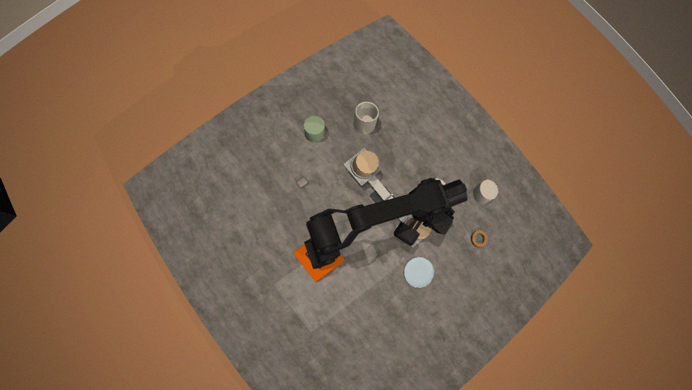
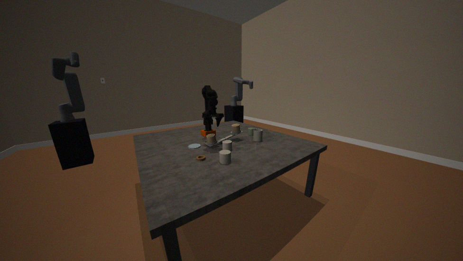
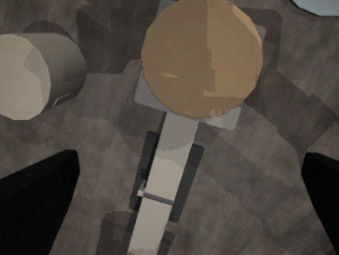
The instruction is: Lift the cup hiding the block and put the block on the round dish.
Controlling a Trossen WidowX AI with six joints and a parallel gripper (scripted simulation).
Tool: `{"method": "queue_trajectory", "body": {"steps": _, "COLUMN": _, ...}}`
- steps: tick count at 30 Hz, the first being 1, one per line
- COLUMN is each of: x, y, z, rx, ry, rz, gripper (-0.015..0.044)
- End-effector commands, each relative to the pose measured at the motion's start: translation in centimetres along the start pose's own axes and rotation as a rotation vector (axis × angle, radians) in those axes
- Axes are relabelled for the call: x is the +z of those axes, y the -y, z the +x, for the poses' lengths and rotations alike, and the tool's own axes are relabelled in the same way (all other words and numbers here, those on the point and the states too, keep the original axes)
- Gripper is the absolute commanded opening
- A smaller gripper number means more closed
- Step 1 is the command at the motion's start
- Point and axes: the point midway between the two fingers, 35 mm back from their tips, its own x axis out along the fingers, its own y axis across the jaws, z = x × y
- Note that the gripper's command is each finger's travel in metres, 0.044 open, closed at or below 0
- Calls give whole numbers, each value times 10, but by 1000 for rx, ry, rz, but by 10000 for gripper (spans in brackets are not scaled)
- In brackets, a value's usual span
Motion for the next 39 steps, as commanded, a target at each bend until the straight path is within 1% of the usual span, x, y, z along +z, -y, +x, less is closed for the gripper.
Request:
{"method": "queue_trajectory", "body": {"steps": 1, "x": 14, "y": -1, "z": 15, "rx": -58, "ry": -21, "rz": 115, "gripper": 440}}
{"method": "queue_trajectory", "body": {"steps": 7, "x": 29, "y": 0, "z": 34, "rx": -123, "ry": -44, "rz": 248, "gripper": 440}}
{"method": "queue_trajectory", "body": {"steps": 12, "x": 29, "y": 0, "z": 35, "rx": -123, "ry": -44, "rz": 248, "gripper": 440}}
{"method": "queue_trajectory", "body": {"steps": 15, "x": 28, "y": 1, "z": 48, "rx": -123, "ry": -44, "rz": 248, "gripper": 440}}
{"method": "queue_trajectory", "body": {"steps": 21, "x": 28, "y": 1, "z": 52, "rx": -123, "ry": -44, "rz": 248, "gripper": 440}}
{"method": "queue_trajectory", "body": {"steps": 39, "x": 27, "y": 4, "z": 81, "rx": -123, "ry": -44, "rz": 248, "gripper": 440}}
